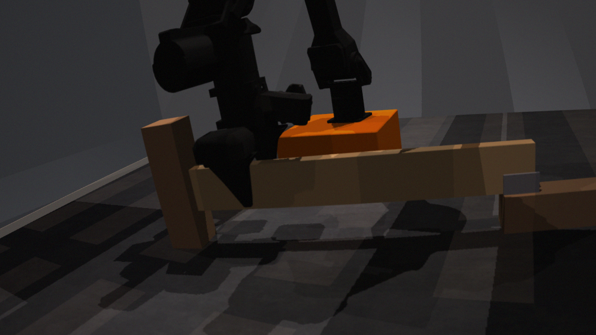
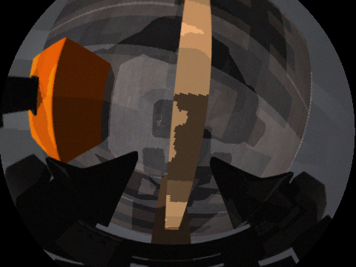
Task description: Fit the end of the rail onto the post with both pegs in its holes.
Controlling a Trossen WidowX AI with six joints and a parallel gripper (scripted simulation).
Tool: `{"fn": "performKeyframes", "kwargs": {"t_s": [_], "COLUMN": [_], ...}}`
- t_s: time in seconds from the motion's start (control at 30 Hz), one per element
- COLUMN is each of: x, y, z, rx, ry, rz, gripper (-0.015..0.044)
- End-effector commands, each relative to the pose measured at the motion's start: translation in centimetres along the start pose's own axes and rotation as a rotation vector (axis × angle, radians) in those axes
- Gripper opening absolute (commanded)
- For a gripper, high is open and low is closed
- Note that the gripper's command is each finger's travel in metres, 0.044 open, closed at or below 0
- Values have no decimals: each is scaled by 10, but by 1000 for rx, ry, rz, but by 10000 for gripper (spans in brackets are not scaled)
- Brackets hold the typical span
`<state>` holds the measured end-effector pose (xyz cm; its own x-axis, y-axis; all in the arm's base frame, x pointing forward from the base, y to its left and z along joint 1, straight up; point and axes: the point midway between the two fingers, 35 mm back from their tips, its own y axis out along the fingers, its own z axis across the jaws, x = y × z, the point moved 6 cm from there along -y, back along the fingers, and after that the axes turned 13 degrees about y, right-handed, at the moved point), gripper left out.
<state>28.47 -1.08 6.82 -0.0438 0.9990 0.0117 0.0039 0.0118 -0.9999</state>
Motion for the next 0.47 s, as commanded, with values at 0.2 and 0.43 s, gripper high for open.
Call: {"fn": "performKeyframes", "kwargs": {"t_s": [0.2,0.43], "x": [24,24], "y": [-25,-25], "z": [5,5], "rx": [-16,-16], "ry": [-5,-5], "rz": [5,5], "gripper": [440,440]}}
